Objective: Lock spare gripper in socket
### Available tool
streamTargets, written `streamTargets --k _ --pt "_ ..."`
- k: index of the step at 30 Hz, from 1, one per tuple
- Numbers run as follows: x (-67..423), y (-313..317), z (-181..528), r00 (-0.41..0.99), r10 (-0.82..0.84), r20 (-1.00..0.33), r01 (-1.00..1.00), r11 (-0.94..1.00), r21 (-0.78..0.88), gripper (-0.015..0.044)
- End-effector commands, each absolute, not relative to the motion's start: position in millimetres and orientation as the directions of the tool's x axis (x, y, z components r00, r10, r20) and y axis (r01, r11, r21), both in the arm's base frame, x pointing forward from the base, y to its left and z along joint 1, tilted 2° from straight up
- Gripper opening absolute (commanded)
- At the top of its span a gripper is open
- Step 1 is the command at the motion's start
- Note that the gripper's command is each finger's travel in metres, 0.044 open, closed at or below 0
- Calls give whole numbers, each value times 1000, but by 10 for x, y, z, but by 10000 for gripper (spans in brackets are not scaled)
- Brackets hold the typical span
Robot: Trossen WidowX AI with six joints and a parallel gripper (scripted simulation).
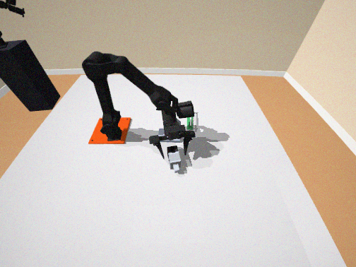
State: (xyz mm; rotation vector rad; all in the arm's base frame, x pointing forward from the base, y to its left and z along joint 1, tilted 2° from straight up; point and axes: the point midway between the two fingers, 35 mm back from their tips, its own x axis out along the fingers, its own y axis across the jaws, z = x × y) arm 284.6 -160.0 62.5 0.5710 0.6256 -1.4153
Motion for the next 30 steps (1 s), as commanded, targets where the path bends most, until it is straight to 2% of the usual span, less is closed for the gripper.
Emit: streamTargets --k 1,15,25,30 --pt "2844 -1597 557 52 -714 -698 997 74 -1 440" --pt "2823 -1590 359 51 -714 -699 997 73 -2 440" --pt "2823 -1590 359 51 -714 -699 997 73 -2 177" --pt "2820 -1591 359 51 -714 -699 997 73 -2 144"
